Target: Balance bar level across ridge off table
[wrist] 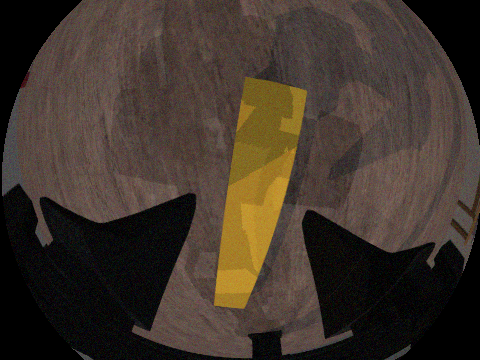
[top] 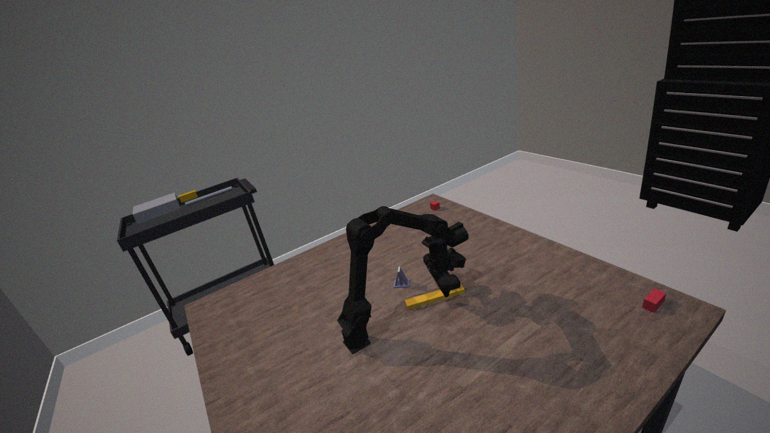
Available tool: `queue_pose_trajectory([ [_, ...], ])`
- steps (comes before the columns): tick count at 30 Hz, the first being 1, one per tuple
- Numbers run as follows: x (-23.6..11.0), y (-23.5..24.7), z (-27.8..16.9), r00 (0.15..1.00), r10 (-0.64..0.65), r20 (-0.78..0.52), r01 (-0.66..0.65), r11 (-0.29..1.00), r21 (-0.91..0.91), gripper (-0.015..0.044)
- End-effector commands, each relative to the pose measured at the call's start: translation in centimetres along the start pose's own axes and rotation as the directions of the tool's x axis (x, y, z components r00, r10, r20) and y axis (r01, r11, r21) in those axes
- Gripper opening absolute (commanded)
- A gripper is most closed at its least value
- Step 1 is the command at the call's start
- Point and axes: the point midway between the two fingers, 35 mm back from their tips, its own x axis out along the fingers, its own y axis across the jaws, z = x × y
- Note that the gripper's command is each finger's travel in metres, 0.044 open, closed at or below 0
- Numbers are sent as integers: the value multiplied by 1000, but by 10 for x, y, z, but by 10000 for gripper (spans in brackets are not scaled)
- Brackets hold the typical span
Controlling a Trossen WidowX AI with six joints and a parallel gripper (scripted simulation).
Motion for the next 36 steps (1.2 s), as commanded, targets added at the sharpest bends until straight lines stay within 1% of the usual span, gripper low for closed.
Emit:
queue_pose_trajectory([
  [1, 8, -1, -2, 1000, -5, -9, 5, 1000, -4, 315],
  [6, 16, -1, -2, 1000, -5, -9, 5, 1000, -4, 315],
  [20, 16, -1, -2, 1000, -5, -9, 5, 1000, -4, 315],
  [26, 15, -1, -2, 1000, -3, -8, 3, 1000, 0, 157],
  [34, 15, -1, -2, 1000, -3, -8, 3, 1000, 0, 104],
  [36, 13, -1, -2, 1000, -3, -8, 3, 1000, 0, 52],
])
